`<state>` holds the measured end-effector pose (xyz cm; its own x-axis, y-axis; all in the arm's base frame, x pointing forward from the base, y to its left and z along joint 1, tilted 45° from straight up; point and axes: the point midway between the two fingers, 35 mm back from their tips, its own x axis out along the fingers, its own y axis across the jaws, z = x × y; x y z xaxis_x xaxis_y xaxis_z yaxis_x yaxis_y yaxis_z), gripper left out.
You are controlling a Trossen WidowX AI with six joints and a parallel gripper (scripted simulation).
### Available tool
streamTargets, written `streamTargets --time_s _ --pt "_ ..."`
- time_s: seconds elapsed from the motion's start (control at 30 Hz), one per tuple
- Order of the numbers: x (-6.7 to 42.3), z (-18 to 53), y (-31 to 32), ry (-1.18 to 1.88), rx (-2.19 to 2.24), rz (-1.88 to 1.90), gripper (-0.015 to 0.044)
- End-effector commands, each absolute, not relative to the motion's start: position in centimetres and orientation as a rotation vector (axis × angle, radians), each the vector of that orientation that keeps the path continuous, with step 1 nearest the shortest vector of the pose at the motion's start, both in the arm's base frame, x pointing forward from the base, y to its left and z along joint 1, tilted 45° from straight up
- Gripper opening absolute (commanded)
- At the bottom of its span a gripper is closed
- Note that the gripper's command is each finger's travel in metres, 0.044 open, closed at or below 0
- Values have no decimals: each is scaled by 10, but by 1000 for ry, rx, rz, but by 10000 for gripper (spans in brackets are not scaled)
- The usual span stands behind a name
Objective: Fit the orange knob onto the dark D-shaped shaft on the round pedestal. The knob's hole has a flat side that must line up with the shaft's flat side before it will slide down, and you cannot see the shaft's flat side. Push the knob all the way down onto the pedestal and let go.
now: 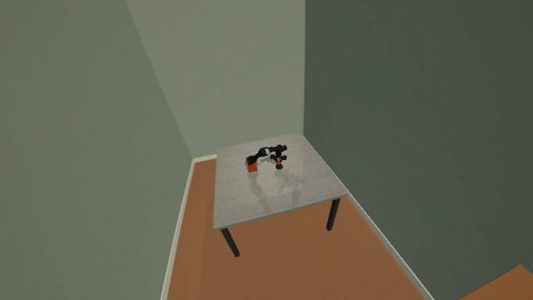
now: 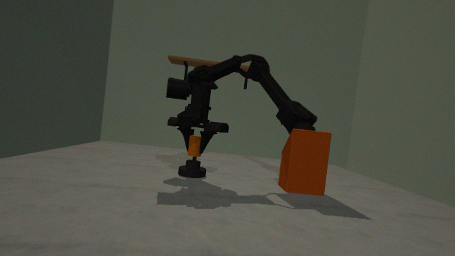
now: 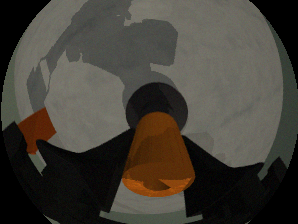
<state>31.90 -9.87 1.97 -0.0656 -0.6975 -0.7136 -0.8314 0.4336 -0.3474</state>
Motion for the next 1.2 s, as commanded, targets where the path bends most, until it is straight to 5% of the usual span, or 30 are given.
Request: streamTargets --time_s 0.0,1.17 --pt "319 19 -99 1805 -1313 194 0" --pt "319 12 -107 1802 -1294 168 0"
